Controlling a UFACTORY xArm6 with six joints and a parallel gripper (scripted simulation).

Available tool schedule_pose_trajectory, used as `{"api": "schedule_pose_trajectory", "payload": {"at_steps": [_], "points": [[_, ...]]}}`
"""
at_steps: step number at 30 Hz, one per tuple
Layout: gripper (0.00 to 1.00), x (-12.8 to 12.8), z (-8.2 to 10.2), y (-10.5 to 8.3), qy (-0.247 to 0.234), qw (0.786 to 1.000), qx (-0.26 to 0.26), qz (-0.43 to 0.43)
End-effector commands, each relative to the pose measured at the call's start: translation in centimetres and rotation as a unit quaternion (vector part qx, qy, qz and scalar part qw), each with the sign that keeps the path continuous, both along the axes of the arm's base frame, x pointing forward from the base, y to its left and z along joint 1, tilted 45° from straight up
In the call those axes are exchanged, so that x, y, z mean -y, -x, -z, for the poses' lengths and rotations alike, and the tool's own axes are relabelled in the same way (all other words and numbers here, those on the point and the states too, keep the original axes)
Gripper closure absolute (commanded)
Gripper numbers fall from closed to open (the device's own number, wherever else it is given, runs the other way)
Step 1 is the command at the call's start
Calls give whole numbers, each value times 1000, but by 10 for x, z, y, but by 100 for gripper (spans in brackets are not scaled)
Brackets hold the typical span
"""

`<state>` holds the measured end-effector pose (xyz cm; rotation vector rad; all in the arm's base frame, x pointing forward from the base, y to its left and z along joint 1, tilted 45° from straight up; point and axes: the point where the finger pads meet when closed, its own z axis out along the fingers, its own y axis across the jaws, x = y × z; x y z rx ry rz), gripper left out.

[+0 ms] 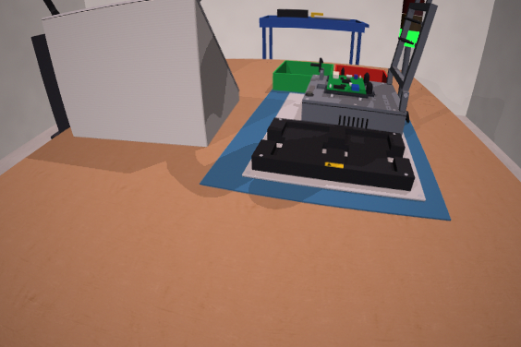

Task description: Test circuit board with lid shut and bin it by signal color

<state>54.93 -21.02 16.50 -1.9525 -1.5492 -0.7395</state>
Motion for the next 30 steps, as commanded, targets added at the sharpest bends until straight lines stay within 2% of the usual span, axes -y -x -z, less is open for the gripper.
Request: {"api": "schedule_pose_trajectory", "payload": {"at_steps": [1, 6, 10, 17, 19, 26, 30], "points": [[0, 1, -2, 0, 1, 1000, 2, 1], [0, 0, -2, 5, 1, 1000, 2, 1], [0, -2, -3, 16, 1, 1000, 2, 1], [0, -10, -6, 55, 1, 1000, 2, 1], [0, -10, -6, 55, 1, 1000, 2, 1], [0, -19, -9, 102, 1, 1000, 2, 1], [0, -23, -10, 121, 1, 1000, 2, 1]]}}
